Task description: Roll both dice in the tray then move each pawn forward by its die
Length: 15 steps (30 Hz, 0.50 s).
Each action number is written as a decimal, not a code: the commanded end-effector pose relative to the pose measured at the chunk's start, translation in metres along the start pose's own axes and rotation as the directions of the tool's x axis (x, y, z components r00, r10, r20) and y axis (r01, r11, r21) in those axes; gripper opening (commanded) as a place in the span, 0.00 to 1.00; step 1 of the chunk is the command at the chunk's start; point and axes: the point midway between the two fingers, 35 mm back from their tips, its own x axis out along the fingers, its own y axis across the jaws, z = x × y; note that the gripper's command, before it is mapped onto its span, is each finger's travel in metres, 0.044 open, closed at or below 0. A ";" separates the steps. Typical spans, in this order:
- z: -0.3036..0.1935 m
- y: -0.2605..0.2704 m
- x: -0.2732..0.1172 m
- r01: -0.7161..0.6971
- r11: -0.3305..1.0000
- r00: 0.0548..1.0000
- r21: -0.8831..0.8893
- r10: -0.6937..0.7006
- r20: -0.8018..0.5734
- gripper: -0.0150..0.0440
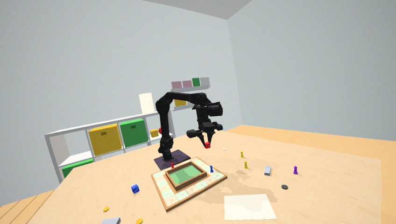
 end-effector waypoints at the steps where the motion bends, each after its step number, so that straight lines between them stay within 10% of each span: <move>1: 0.010 -0.023 0.002 0.000 0.999 1.000 -0.035 0.000 0.009 0.25; 15: 0.028 -0.095 0.017 0.008 0.991 1.000 -0.132 -0.007 0.011 0.25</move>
